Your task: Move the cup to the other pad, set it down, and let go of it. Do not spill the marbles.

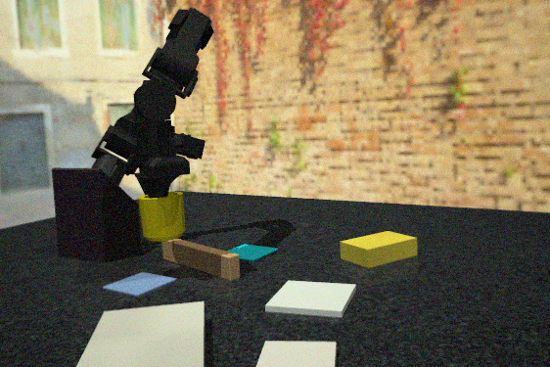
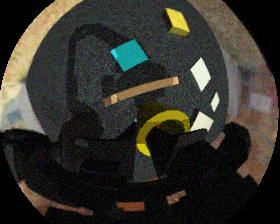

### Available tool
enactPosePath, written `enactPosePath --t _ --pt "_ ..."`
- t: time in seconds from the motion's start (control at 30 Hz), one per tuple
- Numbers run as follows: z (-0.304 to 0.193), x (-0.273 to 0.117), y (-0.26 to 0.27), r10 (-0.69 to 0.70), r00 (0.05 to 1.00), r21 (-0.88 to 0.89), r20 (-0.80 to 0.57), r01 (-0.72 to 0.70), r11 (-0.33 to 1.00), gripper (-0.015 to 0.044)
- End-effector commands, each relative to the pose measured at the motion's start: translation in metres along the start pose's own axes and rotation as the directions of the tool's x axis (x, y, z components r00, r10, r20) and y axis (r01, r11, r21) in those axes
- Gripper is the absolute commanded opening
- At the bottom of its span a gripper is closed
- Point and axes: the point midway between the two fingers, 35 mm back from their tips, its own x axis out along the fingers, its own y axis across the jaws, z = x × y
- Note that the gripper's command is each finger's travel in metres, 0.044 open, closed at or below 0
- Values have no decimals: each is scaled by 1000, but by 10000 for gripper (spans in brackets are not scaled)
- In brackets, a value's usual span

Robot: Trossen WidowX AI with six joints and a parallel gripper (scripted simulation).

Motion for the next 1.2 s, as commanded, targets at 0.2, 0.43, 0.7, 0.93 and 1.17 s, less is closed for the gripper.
enactPosePath --t 0.2,0.43,0.7,0.93,1.17 --pt "21 -1 6 1 1000 2 5 -1 1000 0" --pt "36 -1 10 1 1000 2 5 -1 1000 0" --pt "54 -1 14 1 1000 2 6 -1 1000 0" --pt "69 -2 19 2 1000 2 7 -2 1000 0" --pt "85 -1 24 2 1000 2 8 -2 1000 0"
